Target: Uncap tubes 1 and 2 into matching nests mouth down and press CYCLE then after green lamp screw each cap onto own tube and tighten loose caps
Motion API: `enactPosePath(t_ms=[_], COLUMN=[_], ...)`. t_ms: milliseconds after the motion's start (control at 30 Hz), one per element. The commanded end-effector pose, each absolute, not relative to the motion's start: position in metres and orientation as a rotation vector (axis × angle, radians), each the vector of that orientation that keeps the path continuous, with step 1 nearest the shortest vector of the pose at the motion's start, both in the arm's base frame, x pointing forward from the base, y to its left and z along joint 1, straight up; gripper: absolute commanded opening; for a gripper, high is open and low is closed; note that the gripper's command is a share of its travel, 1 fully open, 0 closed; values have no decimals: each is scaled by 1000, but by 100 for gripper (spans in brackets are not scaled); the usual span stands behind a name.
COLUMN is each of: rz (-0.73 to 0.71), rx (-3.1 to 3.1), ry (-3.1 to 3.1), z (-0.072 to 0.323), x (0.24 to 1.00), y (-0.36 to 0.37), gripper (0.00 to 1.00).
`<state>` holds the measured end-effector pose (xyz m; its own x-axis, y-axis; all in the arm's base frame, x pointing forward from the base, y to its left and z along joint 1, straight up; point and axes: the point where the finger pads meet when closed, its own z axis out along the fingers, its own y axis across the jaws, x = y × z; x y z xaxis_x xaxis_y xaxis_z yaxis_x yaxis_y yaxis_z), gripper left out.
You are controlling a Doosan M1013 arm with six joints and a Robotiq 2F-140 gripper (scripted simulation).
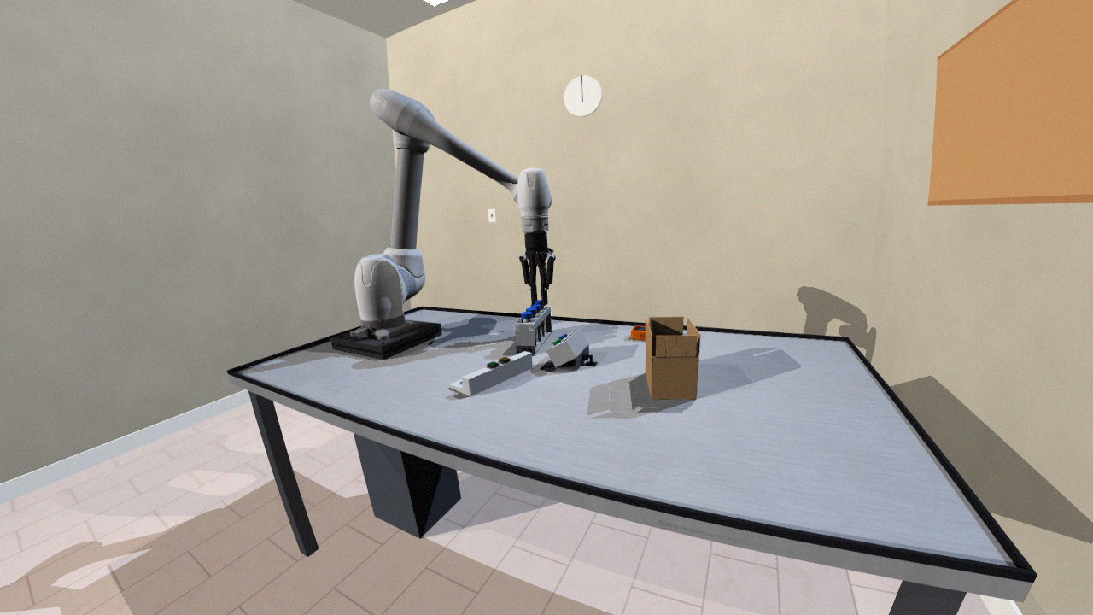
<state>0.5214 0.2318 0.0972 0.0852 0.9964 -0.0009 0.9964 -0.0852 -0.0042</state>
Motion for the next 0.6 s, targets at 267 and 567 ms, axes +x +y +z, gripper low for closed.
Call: enactPosePath(t_ms=[267,567], rz=[4,3], rx=[-2147,-1684], ry=[-2290,-2649], z=[98,98], x=[522,522], y=[232,232], gripper=[30,30])
